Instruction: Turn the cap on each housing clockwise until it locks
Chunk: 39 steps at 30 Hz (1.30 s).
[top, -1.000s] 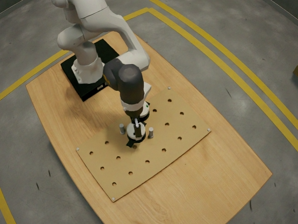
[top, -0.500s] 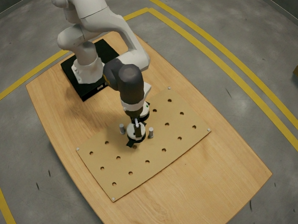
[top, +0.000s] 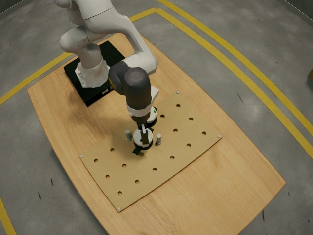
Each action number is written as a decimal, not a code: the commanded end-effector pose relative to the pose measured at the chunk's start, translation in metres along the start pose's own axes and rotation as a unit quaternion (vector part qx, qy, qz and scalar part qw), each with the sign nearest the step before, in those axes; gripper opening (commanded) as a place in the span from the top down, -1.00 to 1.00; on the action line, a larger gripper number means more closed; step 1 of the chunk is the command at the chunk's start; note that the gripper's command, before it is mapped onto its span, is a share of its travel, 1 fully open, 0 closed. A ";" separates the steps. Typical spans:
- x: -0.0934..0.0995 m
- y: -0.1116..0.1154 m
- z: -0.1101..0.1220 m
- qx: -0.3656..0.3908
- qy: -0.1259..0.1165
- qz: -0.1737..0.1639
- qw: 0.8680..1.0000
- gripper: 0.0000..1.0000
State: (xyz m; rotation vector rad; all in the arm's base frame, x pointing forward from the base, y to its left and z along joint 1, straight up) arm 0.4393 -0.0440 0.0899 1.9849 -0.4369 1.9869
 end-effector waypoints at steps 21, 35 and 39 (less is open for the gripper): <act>-0.001 0.002 0.000 -0.003 -0.001 -0.001 1.000 0.80; -0.001 0.002 0.000 -0.003 -0.001 -0.001 1.000 0.80; -0.001 0.002 0.000 -0.011 -0.001 -0.001 1.000 0.80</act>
Point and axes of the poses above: the point where the finger pads meet when closed, its own x axis back along the fingers, its own z axis across the jaws, y = z × x, the point moved 5 cm from there along x, back along the fingers, and after that the axes turned 5 degrees about x, right-handed, at the moved point
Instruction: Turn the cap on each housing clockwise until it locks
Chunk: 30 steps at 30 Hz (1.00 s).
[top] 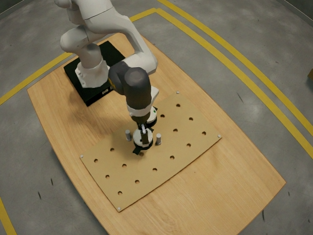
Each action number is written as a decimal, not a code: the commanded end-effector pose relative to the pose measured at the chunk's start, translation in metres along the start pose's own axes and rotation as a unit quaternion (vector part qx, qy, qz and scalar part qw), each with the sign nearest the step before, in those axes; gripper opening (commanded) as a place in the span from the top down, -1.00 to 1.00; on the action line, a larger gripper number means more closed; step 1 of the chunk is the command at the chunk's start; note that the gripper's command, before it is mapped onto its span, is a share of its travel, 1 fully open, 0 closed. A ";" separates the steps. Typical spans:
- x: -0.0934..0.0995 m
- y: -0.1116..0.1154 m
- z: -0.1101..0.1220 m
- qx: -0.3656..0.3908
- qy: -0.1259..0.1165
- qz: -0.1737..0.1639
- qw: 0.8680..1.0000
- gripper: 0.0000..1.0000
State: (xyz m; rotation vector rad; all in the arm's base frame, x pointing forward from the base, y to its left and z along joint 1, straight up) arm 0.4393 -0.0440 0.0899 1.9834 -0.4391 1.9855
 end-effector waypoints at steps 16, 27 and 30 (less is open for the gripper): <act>-0.001 0.002 -0.001 -0.160 -0.001 -0.002 0.987 0.80; -0.001 0.002 -0.001 -0.215 -0.001 -0.002 0.977 0.80; -0.001 0.002 -0.001 -0.215 -0.001 -0.002 0.977 0.80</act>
Point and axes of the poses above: the point where the finger pads meet when closed, its own x axis back along the fingers, its own z axis across the jaws, y = z × x, the point moved 5 cm from there along x, back along the fingers, and after that the axes turned 5 degrees about x, right-handed, at the moved point
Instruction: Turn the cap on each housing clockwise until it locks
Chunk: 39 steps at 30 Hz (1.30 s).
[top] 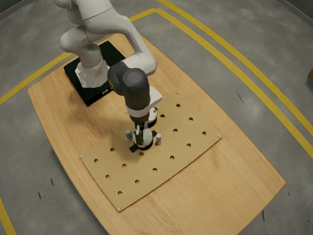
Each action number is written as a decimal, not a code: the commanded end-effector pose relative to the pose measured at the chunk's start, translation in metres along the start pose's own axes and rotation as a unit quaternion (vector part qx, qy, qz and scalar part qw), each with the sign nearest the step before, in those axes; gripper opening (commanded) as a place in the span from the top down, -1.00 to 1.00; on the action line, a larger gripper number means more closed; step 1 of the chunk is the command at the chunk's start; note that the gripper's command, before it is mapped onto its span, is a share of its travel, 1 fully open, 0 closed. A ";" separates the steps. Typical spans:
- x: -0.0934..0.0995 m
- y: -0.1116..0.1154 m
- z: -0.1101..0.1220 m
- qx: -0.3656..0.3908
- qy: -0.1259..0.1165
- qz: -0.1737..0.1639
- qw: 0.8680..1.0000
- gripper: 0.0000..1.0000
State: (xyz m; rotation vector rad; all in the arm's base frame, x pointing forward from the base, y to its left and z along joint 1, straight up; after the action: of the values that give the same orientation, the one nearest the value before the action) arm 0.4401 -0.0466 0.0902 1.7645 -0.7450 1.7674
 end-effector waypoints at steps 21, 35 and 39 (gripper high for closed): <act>-0.002 0.001 -0.002 -0.210 0.003 -0.007 0.978 0.80; -0.002 0.001 -0.002 -0.253 0.003 -0.007 0.967 0.80; -0.002 0.001 -0.002 -0.253 0.003 -0.007 0.967 0.80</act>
State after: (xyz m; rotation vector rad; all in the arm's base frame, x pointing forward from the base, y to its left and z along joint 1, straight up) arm 0.4401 -0.0471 0.0902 1.4509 -1.0482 1.4514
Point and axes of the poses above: the point where the finger pads meet when closed, its own x axis back along the fingers, its own z axis across the jaws, y = z × x, the point moved 5 cm from there along x, back along the fingers, and after that the axes turned 5 degrees about x, right-handed, at the moved point
